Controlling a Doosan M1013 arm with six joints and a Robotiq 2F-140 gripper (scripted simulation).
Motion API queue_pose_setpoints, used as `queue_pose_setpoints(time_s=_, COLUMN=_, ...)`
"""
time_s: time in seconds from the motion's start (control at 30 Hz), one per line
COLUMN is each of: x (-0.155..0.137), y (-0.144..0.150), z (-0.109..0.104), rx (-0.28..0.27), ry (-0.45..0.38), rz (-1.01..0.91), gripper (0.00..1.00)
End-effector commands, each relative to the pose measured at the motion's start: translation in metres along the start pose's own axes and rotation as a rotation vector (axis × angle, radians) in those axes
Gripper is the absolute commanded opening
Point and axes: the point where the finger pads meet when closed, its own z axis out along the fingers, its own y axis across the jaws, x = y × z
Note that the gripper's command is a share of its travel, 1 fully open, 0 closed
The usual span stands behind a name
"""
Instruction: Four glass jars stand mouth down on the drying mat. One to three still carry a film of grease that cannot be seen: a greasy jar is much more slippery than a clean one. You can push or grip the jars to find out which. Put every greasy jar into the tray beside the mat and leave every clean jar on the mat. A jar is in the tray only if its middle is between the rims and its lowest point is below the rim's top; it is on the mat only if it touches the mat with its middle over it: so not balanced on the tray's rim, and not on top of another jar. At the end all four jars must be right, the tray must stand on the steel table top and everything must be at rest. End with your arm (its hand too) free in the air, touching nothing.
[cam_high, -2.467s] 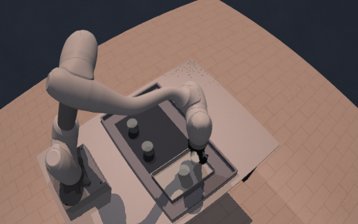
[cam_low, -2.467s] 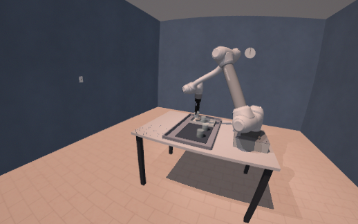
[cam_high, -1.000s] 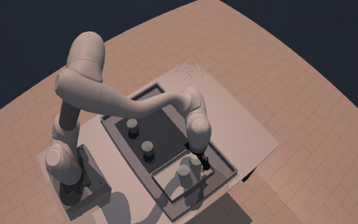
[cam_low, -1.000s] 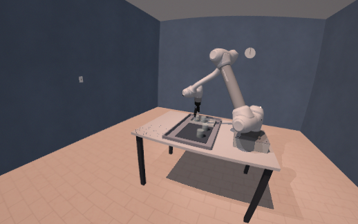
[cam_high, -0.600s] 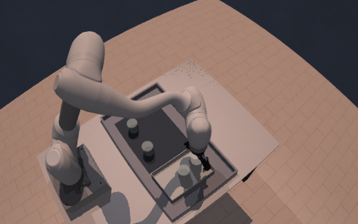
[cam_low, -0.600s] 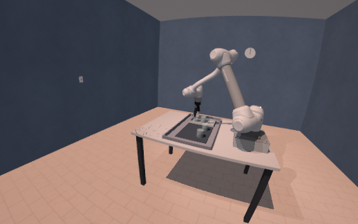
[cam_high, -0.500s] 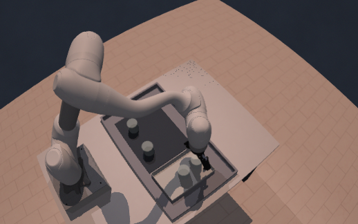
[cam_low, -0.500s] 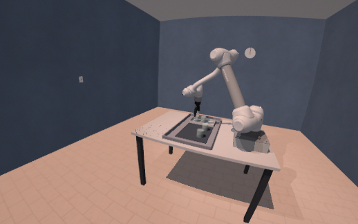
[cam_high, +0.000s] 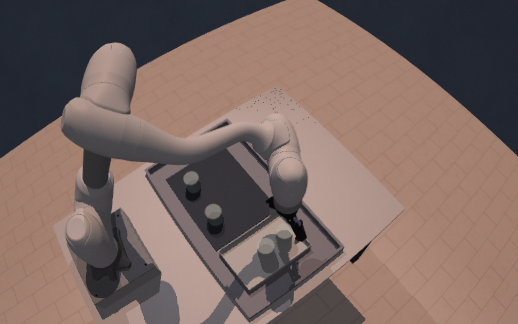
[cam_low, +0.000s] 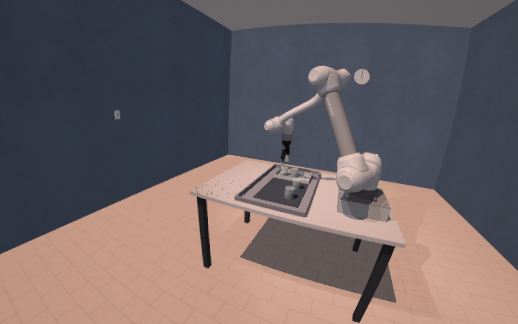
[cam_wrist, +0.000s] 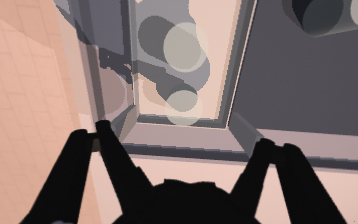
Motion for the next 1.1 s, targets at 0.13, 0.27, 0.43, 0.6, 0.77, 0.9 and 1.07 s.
queue_pose_setpoints(time_s=0.13, x=0.0, y=0.0, z=-0.02, rx=0.0, ry=0.0, rz=0.0, gripper=1.0)
queue_pose_setpoints(time_s=0.27, x=0.0, y=0.0, z=-0.036, rx=0.0, ry=0.0, rz=0.0, gripper=1.0)
queue_pose_setpoints(time_s=0.43, x=0.0, y=0.0, z=-0.052, rx=0.0, ry=0.0, rz=0.0, gripper=1.0)
queue_pose_setpoints(time_s=0.6, x=0.0, y=0.0, z=-0.052, rx=0.0, ry=0.0, rz=0.0, gripper=1.0)
queue_pose_setpoints(time_s=0.77, x=0.0, y=0.0, z=-0.052, rx=0.0, ry=0.0, rz=0.0, gripper=1.0)
queue_pose_setpoints(time_s=0.9, x=0.0, y=0.0, z=-0.052, rx=0.0, ry=0.0, rz=0.0, gripper=1.0)
queue_pose_setpoints(time_s=1.07, x=0.0, y=0.0, z=-0.052, rx=0.0, ry=0.0, rz=0.0, gripper=1.0)
